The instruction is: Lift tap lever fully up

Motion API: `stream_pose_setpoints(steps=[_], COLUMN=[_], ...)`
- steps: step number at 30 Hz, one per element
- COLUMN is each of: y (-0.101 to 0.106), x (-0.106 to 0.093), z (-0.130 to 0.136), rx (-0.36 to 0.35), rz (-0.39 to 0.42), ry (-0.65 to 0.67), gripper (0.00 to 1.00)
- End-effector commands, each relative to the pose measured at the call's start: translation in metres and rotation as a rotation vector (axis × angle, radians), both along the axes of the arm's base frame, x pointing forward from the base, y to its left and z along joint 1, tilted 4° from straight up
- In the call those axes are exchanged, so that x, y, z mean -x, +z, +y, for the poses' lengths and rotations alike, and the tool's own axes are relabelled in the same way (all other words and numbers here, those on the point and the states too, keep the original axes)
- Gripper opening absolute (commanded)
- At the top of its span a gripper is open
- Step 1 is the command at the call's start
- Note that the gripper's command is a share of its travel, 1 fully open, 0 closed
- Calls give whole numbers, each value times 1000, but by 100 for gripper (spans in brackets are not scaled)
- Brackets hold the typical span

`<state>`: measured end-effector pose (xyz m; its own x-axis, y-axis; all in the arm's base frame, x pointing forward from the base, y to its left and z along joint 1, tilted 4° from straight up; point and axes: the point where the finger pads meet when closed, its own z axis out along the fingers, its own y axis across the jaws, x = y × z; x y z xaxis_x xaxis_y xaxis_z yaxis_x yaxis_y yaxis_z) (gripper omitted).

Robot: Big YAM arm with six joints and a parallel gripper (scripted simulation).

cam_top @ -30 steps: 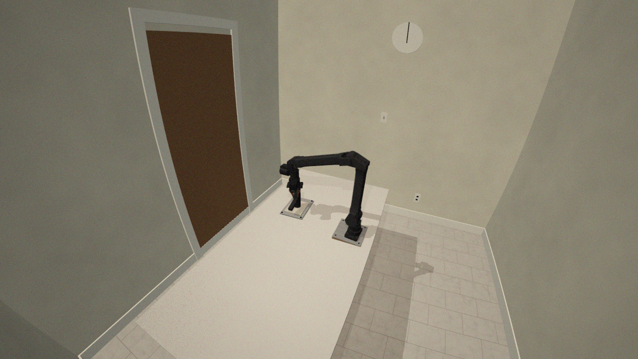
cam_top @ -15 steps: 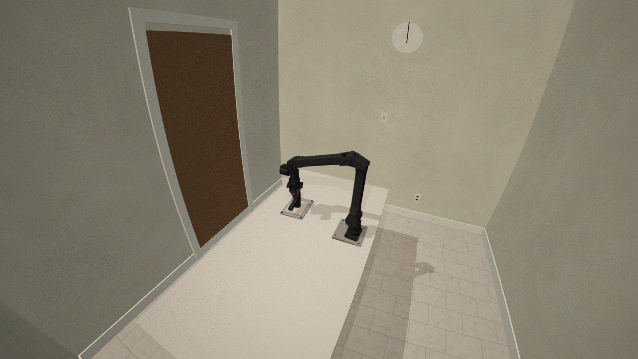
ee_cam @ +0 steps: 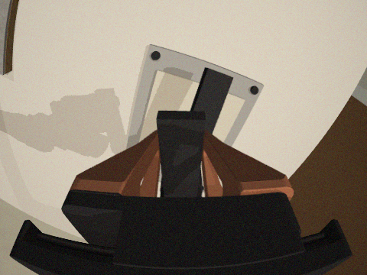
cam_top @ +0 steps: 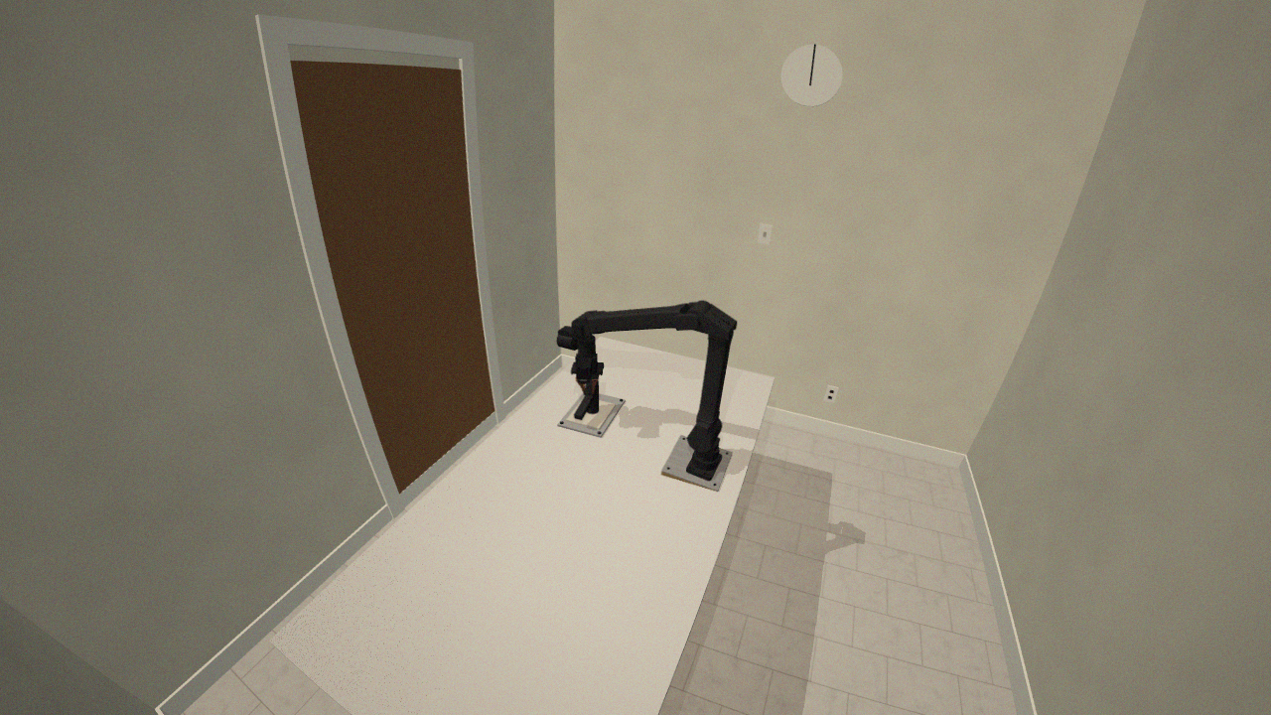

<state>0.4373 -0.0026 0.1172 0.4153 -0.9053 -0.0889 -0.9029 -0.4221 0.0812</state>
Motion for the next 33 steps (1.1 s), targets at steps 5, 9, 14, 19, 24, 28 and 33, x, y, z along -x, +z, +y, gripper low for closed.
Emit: stream_pose_setpoints(steps=[5, 9, 14, 19, 24, 28, 33], y=[59, 66, 71, 76, 76, 76, 76], x=[-27, -29, -31, -33, -33, -33, -33], z=[-21, -26, -30, -35, -36, -36, -36], rx=[23, 24, 24, 25, 25, 25, 25], rz=[-100, -100, -100, -100, -100, -100, -100], ry=[-13, -13, -13, -13, -13, -13, -13], gripper=[0, 0, 0, 0, 0, 0, 0])
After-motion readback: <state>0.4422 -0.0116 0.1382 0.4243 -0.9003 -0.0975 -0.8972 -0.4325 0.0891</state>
